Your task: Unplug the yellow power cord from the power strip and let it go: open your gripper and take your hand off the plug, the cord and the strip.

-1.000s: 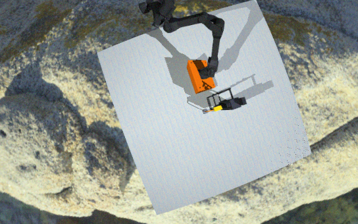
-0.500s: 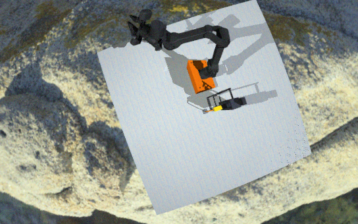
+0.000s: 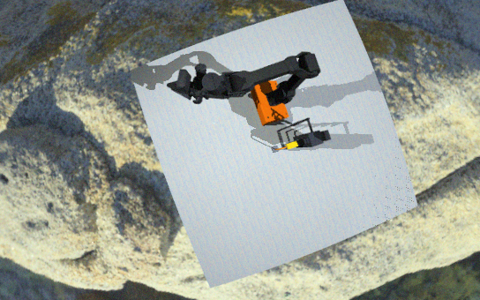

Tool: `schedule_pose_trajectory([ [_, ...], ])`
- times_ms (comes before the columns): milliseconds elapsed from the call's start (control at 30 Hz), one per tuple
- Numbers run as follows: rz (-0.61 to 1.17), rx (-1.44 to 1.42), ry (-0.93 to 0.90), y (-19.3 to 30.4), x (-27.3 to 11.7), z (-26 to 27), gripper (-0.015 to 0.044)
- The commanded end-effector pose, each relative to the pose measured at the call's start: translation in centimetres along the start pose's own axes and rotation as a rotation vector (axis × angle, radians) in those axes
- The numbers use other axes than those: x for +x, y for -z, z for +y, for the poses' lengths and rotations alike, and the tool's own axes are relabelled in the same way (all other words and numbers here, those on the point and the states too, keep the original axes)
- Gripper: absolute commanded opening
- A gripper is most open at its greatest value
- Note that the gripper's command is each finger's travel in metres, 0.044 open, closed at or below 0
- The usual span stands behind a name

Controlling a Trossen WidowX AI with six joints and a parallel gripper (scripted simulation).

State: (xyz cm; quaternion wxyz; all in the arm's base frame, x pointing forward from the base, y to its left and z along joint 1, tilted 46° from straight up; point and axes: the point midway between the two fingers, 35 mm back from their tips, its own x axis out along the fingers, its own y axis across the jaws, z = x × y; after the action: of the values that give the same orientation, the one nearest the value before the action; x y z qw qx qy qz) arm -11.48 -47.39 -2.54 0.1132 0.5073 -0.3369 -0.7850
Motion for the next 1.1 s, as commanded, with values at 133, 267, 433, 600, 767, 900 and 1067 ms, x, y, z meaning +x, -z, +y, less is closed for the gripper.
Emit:
schedule_pose_trajectory([
  [133,0.332,-0.472,0.2,10.3,-6.2,-5.9,0.016],
  [267,0.483,-0.678,0.288,13.7,-9.9,-9.3,0.016],
  [433,0.663,-0.913,0.395,16.4,-15.0,-13.6,0.016],
  [600,0.841,-1.13,0.504,17.7,-20.5,-17.8,0.016],
  [767,1.015,-1.326,0.62,17.7,-26.3,-21.6,0.016],
  [900,1.151,-1.462,0.719,16.9,-30.9,-24.3,0.016],
  [1067,1.315,-1.605,0.853,15.2,-36.7,-27.1,0.016],
])
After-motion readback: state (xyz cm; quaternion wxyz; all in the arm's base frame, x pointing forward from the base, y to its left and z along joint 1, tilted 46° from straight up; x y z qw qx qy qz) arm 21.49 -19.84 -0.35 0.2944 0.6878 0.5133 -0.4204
